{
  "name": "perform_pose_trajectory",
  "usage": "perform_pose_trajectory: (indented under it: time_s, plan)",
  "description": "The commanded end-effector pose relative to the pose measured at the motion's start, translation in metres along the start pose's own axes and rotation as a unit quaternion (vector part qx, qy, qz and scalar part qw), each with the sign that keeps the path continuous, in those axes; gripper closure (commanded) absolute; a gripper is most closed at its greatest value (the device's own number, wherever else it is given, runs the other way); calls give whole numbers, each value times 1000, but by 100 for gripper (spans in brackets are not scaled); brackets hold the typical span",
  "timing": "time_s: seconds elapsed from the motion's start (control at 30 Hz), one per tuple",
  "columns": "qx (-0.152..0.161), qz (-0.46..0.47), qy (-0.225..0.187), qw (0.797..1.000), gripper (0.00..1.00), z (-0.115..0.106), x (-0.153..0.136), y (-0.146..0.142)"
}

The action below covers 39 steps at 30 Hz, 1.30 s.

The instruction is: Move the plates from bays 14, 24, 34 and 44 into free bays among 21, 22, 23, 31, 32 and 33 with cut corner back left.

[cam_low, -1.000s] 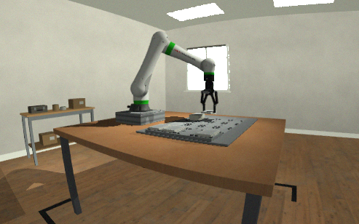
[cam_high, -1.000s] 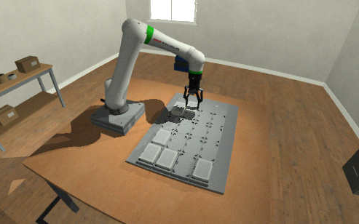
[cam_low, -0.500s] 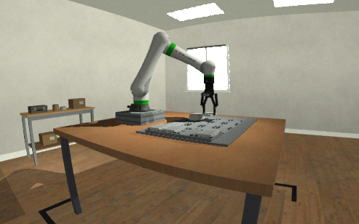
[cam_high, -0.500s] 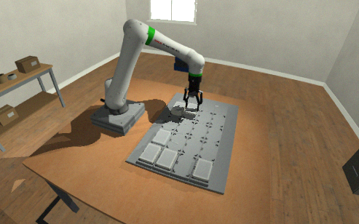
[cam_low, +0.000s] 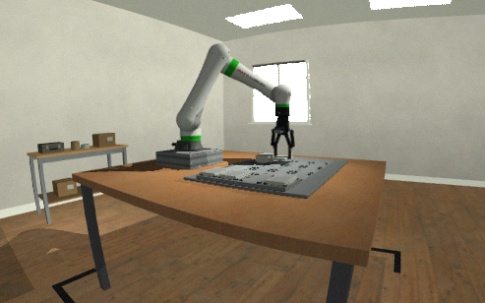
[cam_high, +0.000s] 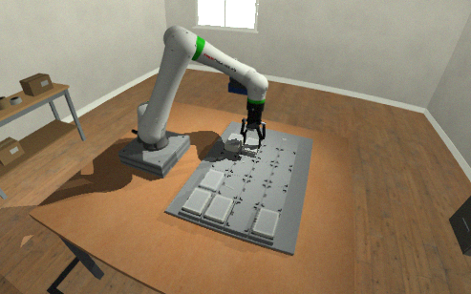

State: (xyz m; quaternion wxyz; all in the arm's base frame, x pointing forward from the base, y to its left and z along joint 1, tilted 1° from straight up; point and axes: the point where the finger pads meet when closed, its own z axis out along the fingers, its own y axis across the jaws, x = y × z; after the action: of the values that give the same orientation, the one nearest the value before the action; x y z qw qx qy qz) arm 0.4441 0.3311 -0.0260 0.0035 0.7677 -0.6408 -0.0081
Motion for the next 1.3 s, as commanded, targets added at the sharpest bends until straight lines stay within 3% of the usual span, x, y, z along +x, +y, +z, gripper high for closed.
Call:
perform_pose_trajectory:
  time_s: [0.0,1.27]
  plan:
    - [1,0,0,1000,90,2,0,-1]
    - [1,0,0,1000,90,6,0,-1]
